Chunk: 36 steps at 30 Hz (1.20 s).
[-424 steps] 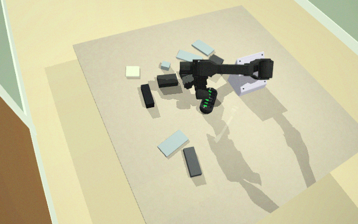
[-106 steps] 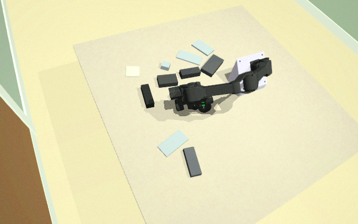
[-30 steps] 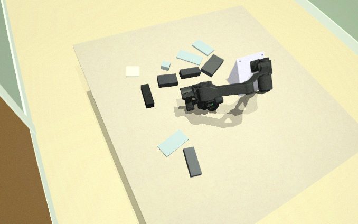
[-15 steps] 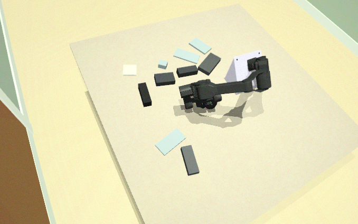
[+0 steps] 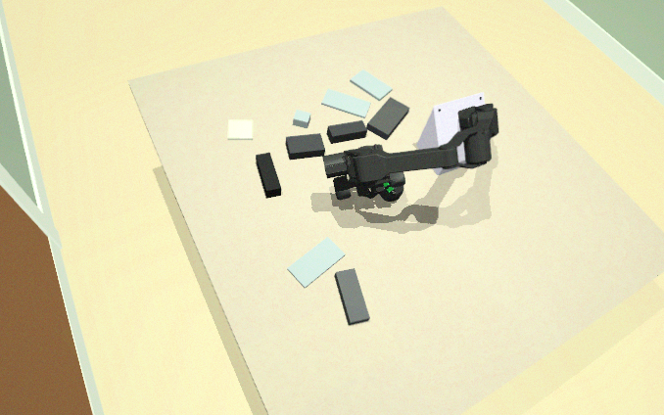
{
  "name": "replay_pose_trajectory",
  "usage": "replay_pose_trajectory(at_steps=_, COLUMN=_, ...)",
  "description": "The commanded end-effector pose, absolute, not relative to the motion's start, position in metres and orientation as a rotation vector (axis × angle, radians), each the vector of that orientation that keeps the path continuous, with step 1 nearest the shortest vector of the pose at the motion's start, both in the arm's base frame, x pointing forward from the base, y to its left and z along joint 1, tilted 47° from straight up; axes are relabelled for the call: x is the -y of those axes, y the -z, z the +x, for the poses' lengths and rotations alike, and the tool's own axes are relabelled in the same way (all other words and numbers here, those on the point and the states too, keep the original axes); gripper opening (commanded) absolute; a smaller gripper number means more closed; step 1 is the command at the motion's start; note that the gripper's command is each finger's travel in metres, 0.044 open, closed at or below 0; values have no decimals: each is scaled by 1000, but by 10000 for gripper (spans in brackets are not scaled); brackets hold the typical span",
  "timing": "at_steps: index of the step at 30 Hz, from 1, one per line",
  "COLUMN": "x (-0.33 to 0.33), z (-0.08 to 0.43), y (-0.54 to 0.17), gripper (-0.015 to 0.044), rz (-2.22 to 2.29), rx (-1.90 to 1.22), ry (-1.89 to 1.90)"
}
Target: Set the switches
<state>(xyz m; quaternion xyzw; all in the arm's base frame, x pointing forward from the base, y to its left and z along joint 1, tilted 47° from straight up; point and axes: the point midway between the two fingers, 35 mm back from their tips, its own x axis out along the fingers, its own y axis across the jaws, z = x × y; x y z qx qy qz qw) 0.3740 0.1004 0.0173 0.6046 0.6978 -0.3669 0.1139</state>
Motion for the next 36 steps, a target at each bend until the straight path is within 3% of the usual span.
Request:
replay_pose_trajectory(at_steps=1, x=-79, z=397, y=-26, gripper=0, rz=1776, rx=-2034, ry=1068)
replay_pose_trajectory(at_steps=15, x=-46, z=402, y=-20, gripper=0, rz=1820, rx=-1977, ry=971)
replay_pose_trajectory(at_steps=36, x=-4, z=304, y=25, gripper=0, rz=1920, rx=-1603, ry=542)
